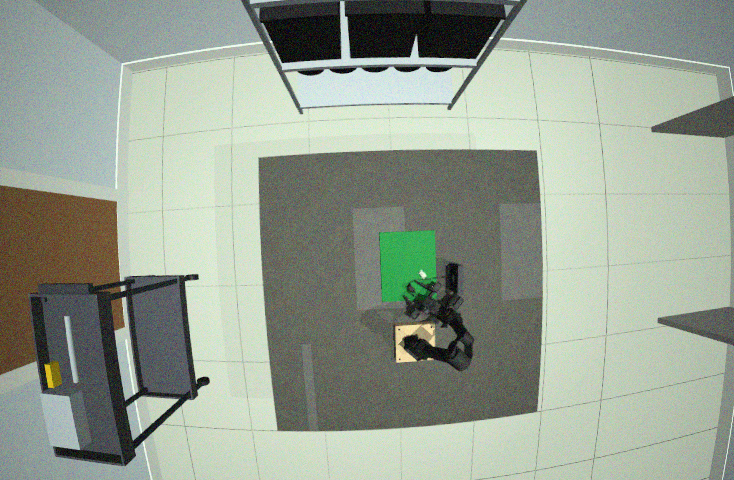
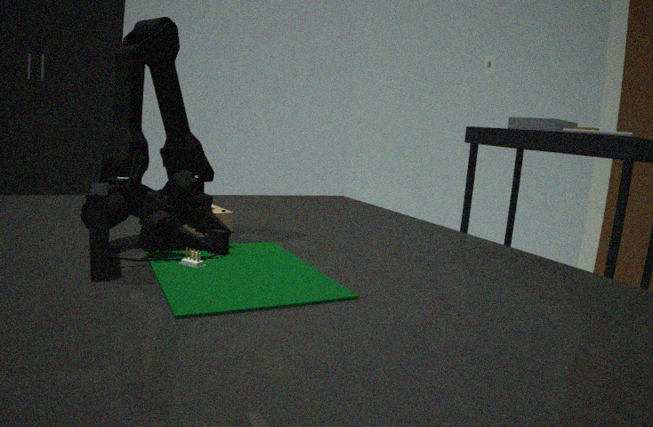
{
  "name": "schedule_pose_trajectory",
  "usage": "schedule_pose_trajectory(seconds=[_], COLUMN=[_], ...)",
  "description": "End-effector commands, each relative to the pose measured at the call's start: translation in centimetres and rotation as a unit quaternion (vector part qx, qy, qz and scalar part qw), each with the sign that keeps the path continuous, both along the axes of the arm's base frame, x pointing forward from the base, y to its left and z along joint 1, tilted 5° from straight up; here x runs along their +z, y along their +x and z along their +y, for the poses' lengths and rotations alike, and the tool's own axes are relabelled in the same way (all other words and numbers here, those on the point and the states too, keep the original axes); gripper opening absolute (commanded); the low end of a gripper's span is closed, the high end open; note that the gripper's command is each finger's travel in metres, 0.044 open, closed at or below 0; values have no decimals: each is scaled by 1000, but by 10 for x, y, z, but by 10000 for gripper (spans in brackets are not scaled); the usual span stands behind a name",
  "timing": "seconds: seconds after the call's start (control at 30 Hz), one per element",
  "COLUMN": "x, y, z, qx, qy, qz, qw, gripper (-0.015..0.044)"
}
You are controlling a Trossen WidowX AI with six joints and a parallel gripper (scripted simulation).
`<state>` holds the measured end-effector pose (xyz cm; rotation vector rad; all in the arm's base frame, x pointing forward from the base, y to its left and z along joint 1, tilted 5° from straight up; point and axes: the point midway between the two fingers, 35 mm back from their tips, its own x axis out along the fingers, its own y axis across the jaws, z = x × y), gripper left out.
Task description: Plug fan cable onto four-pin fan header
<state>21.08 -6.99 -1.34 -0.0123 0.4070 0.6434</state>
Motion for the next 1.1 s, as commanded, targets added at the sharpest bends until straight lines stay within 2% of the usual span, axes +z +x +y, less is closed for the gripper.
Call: schedule_pose_trajectory(seconds=[0.0, 1.07], x=[-2, 19], y=[5, 27], z=[0, 7], qx=[22, 90], qy=[-7, -107], qz=[42, 308], qw=[999, 941], gripper=[440, 440])
